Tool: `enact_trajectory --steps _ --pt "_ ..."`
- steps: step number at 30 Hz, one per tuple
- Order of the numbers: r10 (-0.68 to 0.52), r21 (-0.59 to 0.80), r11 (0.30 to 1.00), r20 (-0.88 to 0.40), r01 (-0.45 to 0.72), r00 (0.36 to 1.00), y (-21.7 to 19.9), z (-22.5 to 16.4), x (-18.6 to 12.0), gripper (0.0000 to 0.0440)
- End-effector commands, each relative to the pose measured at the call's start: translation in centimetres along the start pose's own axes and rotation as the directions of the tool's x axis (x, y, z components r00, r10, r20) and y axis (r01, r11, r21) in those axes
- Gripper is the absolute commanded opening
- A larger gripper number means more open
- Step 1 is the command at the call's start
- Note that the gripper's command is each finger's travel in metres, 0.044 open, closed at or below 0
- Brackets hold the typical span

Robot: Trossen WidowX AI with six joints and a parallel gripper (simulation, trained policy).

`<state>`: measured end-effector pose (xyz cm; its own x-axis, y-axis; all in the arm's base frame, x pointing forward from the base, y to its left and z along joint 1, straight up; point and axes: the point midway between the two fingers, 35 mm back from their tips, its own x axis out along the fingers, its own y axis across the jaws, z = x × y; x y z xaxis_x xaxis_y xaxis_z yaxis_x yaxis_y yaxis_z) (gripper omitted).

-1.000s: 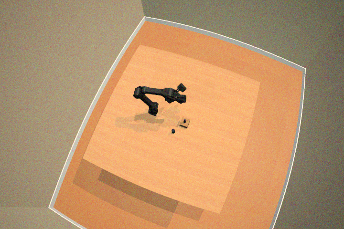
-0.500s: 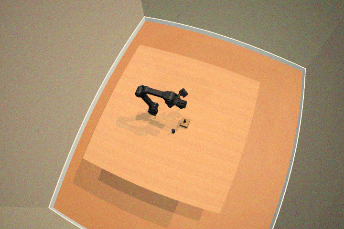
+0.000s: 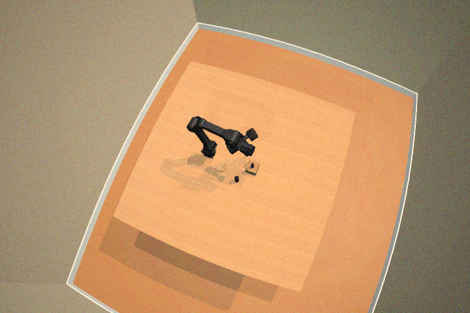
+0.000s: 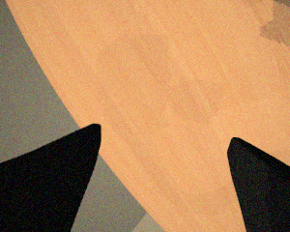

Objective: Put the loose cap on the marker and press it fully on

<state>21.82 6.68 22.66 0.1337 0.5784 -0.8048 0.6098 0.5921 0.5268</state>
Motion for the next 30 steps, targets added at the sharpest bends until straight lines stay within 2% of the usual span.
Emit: enact_trajectory --steps 1,30 --pt "-0.015 0.013 1.0 0.019 0.015 1.0 -0.4 0.9 -0.3 0.0327" --pt "-0.179 0.13 0.979 0.149 0.16 0.973 -5.4 7.8 -3.1 0.0326"
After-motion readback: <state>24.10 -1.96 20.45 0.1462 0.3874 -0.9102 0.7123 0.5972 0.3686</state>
